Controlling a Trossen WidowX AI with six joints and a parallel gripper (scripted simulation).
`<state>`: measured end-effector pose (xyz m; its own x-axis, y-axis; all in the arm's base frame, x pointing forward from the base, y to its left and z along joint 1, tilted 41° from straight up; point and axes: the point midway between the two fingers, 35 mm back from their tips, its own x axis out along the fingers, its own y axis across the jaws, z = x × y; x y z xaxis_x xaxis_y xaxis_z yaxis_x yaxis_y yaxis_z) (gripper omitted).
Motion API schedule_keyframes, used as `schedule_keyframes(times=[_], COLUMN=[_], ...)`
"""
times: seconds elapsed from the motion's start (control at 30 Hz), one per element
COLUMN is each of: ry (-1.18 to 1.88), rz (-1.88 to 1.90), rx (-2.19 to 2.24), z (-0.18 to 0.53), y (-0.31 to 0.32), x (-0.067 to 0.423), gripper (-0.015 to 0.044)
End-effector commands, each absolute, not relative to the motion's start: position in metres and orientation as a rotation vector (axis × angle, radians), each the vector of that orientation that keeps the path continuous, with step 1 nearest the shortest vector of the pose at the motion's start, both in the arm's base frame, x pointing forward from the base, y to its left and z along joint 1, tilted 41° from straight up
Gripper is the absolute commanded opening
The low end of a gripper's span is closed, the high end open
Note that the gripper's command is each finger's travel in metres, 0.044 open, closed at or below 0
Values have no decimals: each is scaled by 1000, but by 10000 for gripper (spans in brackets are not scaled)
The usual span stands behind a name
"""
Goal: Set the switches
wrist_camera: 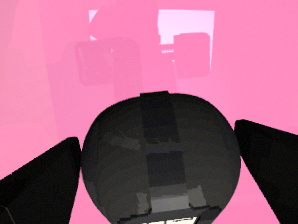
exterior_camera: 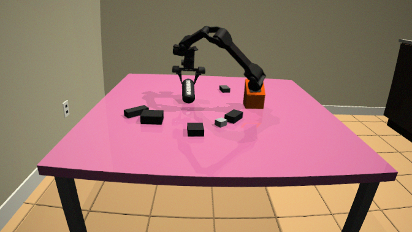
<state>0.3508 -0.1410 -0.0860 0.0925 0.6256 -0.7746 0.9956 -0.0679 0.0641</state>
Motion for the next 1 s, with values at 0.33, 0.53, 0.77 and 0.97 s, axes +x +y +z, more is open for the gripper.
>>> schedule_keyframes(times=[0.33,0.53,0.77,0.97], ry=[1626,1626,1626,1626], rz=[-766,-766,-766,-766], rx=[1757,1757,1757,1757], z=[-99,-104,-109,-114], y=[-130,-129,-128,-126], x=[352,352,353,353], gripper=[338,338,338,338])
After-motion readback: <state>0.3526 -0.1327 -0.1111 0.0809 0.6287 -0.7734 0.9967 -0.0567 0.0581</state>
